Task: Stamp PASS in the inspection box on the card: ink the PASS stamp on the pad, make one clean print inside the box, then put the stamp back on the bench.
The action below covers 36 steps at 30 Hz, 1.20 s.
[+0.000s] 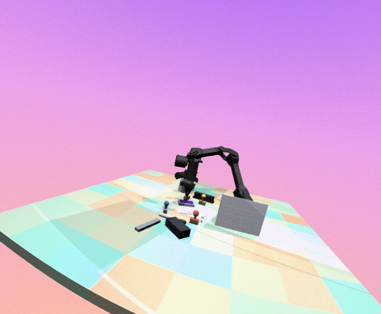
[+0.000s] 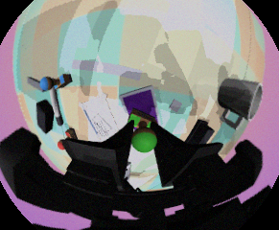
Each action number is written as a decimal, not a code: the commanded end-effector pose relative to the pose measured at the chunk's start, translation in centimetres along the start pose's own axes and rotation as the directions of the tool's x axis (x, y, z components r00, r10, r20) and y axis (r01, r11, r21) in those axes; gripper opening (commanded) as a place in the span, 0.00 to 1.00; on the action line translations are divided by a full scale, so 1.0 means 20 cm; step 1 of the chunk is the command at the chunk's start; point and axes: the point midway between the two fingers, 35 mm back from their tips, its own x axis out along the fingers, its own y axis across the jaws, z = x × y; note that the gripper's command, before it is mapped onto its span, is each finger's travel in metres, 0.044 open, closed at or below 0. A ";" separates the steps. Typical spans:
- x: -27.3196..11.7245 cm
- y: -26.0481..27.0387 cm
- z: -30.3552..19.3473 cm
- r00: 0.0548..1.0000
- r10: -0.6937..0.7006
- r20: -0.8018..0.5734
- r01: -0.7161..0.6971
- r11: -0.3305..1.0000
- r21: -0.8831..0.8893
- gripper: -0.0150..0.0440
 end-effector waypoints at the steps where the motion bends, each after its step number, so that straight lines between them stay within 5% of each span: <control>1: 0.02 -0.01 -0.01 1.000 -0.005 0.000 0.005 1.000 -0.004 0.25; 36: 0.08 -0.01 -0.01 1.000 -0.009 0.000 0.009 1.000 0.000 0.25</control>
